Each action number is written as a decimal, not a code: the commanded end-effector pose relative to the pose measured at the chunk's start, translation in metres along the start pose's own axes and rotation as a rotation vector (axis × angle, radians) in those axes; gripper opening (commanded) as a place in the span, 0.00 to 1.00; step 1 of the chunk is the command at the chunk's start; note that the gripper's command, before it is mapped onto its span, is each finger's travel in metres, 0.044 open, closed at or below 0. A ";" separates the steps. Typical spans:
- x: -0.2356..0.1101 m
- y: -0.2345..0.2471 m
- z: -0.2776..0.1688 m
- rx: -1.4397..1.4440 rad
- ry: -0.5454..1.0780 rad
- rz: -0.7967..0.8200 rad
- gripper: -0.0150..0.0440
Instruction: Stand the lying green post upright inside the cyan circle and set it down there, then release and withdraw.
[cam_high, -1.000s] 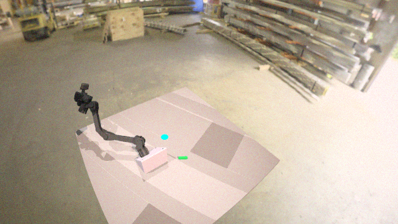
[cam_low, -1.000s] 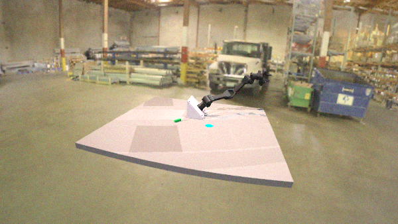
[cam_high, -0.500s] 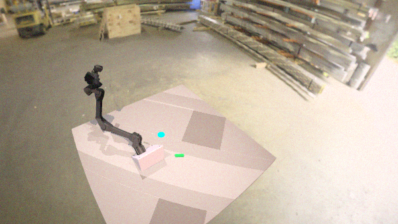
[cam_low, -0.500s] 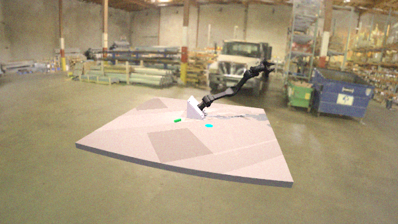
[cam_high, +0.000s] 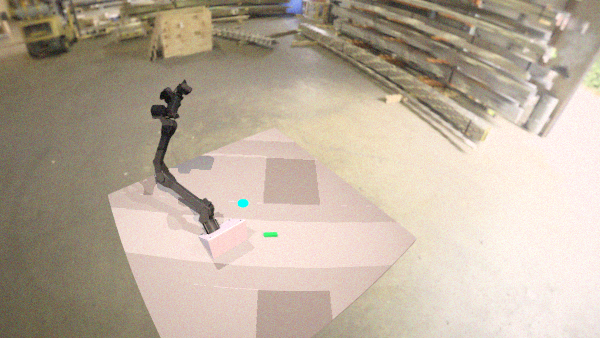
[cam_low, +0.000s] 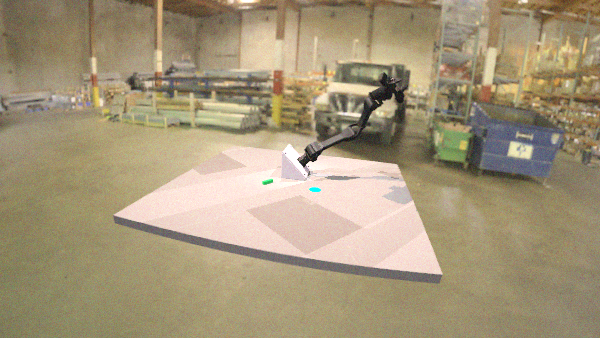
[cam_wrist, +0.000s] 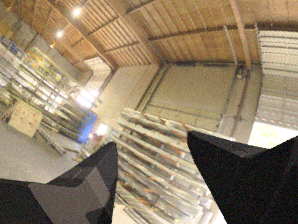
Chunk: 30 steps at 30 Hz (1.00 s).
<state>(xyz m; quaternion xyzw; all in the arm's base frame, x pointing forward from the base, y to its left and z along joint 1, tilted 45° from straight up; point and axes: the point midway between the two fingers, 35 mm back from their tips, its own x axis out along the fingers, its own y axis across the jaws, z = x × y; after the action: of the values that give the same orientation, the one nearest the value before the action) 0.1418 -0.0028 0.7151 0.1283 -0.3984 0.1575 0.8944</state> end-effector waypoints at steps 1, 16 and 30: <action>0.010 -0.063 -0.041 0.011 0.105 -0.132 0.65; -0.026 -0.245 -0.192 0.061 0.522 -0.517 0.65; -0.137 -0.354 -0.328 0.173 0.968 -0.777 0.65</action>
<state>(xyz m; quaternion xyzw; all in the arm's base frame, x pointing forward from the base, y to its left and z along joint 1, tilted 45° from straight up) 0.4032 -0.2209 0.4094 0.2390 0.0807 -0.0929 0.9632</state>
